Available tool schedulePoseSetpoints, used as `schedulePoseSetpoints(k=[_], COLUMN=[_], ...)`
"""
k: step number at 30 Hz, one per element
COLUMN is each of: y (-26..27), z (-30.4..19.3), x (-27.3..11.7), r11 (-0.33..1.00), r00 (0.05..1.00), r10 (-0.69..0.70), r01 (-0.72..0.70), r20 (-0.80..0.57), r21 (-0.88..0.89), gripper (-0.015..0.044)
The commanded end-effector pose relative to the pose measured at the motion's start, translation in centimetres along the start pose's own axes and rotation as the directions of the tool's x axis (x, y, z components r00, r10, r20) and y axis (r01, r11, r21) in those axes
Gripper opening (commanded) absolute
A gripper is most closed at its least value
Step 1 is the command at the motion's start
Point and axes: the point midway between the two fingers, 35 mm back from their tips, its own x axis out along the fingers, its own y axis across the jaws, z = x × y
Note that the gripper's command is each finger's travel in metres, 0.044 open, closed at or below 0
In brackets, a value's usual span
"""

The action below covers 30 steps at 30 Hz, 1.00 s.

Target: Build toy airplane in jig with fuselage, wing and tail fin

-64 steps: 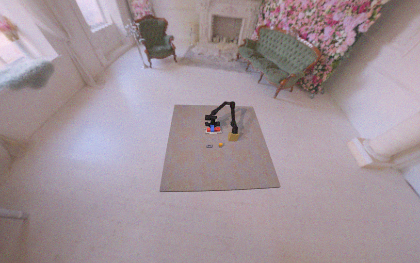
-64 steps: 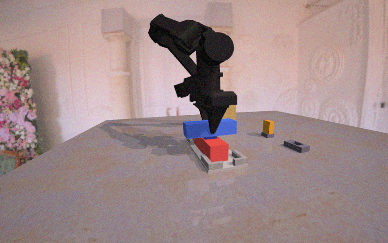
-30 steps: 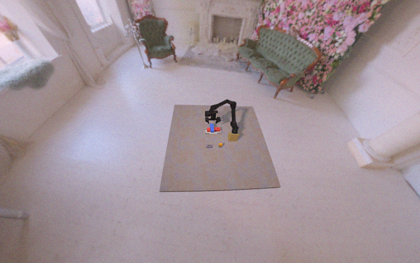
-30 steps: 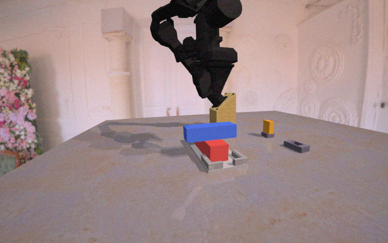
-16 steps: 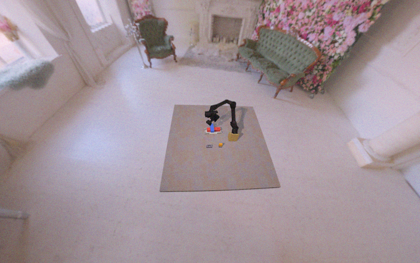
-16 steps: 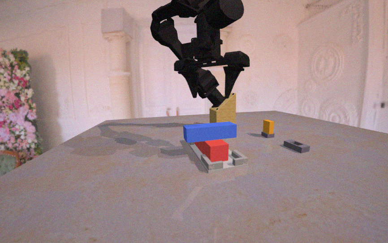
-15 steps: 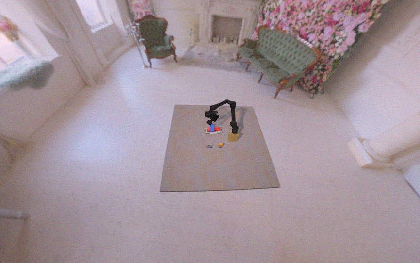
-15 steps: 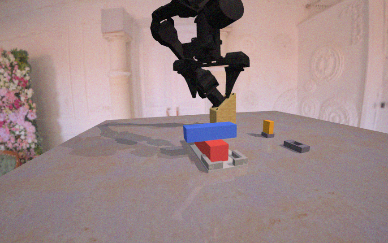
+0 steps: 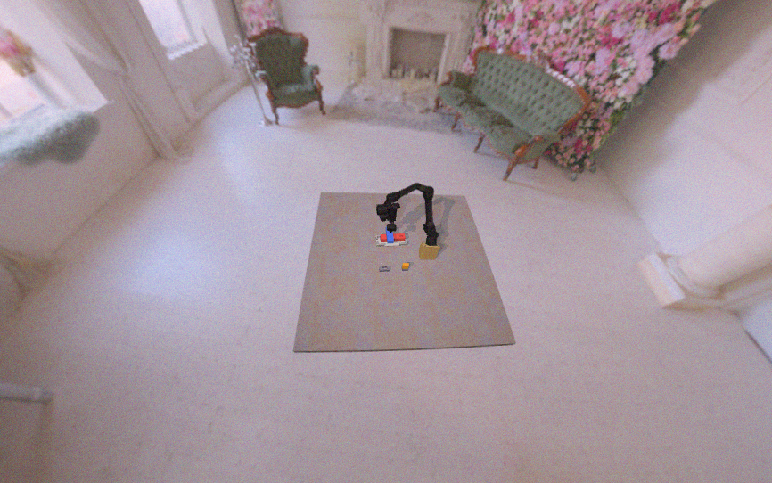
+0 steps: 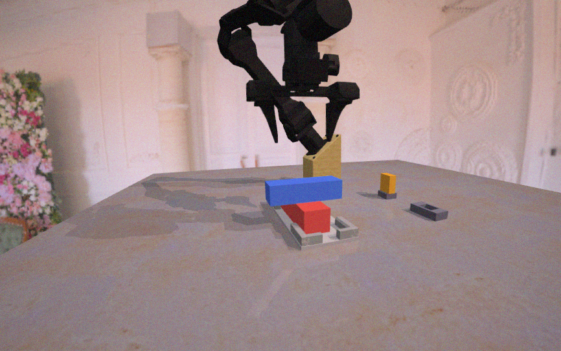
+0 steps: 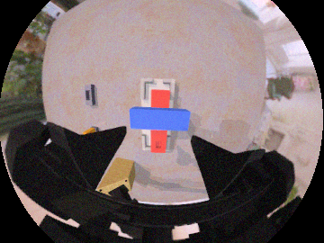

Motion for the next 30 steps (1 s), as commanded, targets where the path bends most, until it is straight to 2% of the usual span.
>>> schedulePoseSetpoints(k=[1, 5, 9, 19, 25, 30], y=[0.0, 2.5, 9.3, 24.0, 24.7, 24.7], z=[0.1, 0.1, -1.1, -10.3, -11.1, -11.1], x=[-0.1, -0.2, -0.6, -0.3, 0.1, 5.3], r11=[1.0, 0.999, 0.998, 0.999, 0.999, 0.999], r00=[1.0, 1.0, 0.998, 1.0, 1.0, 1.0], r10=[0.005, 0.023, 0.059, 0.028, 0.019, 0.018], r01=[-0.005, -0.023, -0.059, -0.028, -0.02, -0.018], r20=[0.001, 0.006, 0.007, -0.004, -0.003, -0.002], r21=[-0.026, -0.029, -0.035, -0.032, -0.03, -0.029], gripper=[0.044, 0.044, 0.044, 0.044, 0.044, 0.044])
